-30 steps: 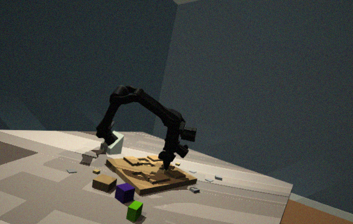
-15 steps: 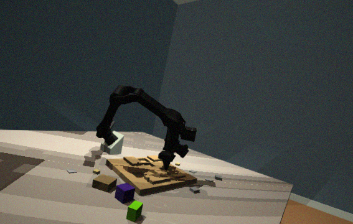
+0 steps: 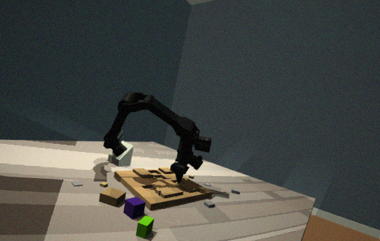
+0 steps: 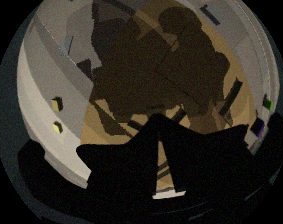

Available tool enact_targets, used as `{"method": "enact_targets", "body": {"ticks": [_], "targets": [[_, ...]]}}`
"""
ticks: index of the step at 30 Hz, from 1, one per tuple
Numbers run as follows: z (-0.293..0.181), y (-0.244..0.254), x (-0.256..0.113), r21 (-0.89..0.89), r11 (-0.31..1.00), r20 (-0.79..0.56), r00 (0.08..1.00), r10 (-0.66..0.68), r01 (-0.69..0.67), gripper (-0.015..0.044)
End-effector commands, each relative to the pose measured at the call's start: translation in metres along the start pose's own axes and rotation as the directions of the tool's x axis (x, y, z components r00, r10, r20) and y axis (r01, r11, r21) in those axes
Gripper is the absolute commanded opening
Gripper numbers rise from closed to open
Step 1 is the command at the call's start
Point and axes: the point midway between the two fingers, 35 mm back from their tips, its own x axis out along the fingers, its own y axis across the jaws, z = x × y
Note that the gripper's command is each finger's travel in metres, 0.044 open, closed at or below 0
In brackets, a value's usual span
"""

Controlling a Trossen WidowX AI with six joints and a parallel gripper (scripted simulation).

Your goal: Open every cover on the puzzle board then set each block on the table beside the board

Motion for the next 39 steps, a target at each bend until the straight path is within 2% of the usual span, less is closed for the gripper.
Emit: {"method": "enact_targets", "body": {"ticks": [1, 21, 23, 27, 33, 39], "targets": [[-0.001, 0.0, 0.001, -0.002, 1.0, -0.004, 1.0, 0.0, 0.0, 0.0], [0.0, -0.001, -0.013, -0.024, 1.0, -0.004, 1.0, 0.0, 0.0, 0.0], [-0.001, -0.001, -0.01, -0.023, 1.0, -0.011, 1.0, -0.002, 0.002, 0.0053], [0.0, -0.001, -0.03, -0.024, 1.0, -0.008, 1.0, 0.0, 0.0, 0.0144], [0.0, -0.001, -0.061, -0.026, 1.0, -0.004, 1.0, 0.002, -0.002, 0.0144], [0.0, -0.001, -0.062, -0.026, 1.0, -0.003, 1.0, 0.002, -0.002, 0.0144]]}}
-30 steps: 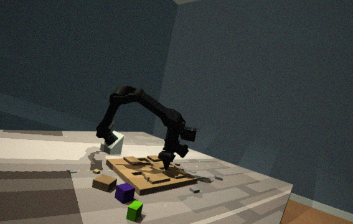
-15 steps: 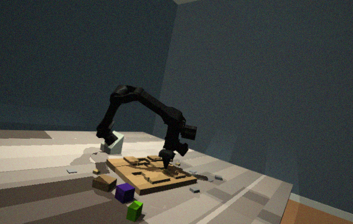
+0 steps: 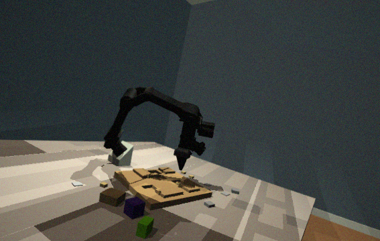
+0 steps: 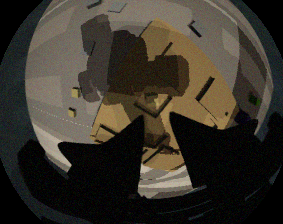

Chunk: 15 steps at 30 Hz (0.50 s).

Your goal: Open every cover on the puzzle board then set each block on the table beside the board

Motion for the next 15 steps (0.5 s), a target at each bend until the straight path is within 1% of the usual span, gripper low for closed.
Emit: {"method": "enact_targets", "body": {"ticks": [1, 15], "targets": [[0.0, -0.001, 0.002, 0.007, 1.0, -0.001, 1.0, 0.005, -0.005, 0.0144], [-0.001, -0.002, 0.033, 0.007, 1.0, -0.001, 1.0, 0.004, -0.004, 0.0144]]}}
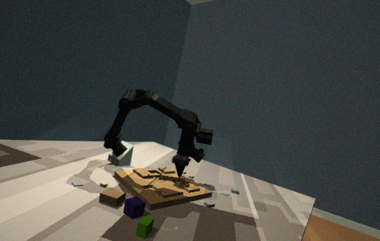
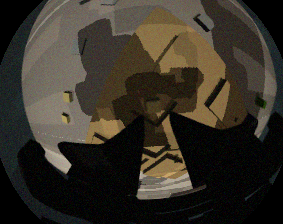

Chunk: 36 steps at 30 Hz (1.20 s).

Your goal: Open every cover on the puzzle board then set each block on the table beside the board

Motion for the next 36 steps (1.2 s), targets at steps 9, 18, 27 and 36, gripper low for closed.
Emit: {"method": "enact_targets", "body": {"ticks": [9, 18, 27, 36], "targets": [[-0.0002, -0.0002, 0.0042, -0.006, 1.0, -0.001, 1.0, -0.005, 0.005, 0.0144], [0.0, -0.0001, 0.0042, -0.006, 1.0, -0.001, 1.0, -0.005, 0.005, 0.0144], [0.0002, -0.0001, 0.0065, -0.006, 1.0, -0.001, 1.0, -0.005, 0.005, 0.0144], [0.0003, -0.0001, 0.0125, 0.396, 0.918, -0.001, 1.0, -0.005, 0.005, 0.0144]]}}
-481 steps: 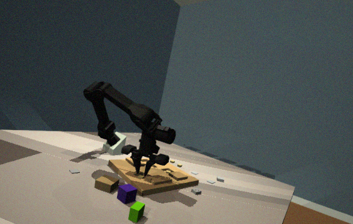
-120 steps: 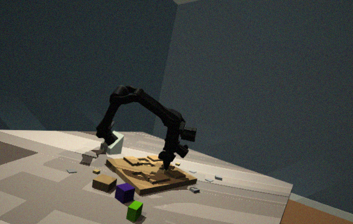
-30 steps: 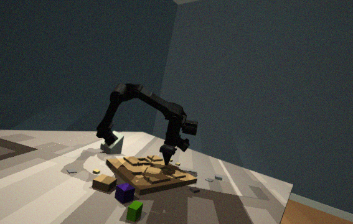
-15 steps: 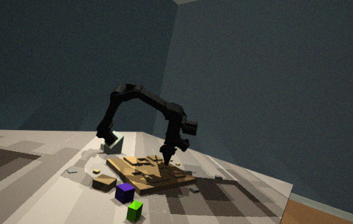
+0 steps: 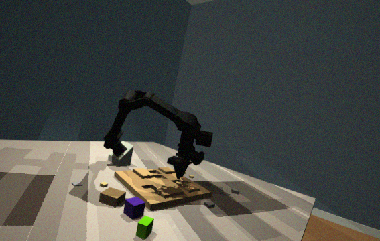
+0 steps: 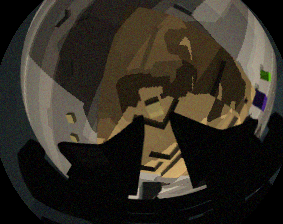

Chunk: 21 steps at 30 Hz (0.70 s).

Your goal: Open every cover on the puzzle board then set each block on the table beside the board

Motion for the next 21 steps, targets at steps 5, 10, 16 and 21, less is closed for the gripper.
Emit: {"method": "enact_targets", "body": {"ticks": [5, 10, 16, 21], "targets": [[0.0, 0.0, 0.008, 0.525, 0.851, -0.001, 1.0, -0.005, 0.005, 0.0144], [0.0, 0.0, 0.013, 0.814, 0.581, -0.001, 1.0, -0.005, 0.004, 0.0144], [0.0, 0.0, 0.017, 0.965, 0.262, -0.001, 1.0, -0.005, 0.003, 0.0144], [0.0, 0.0, 0.017, 0.965, 0.262, -0.001, 1.0, -0.005, 0.003, 0.0144]]}}
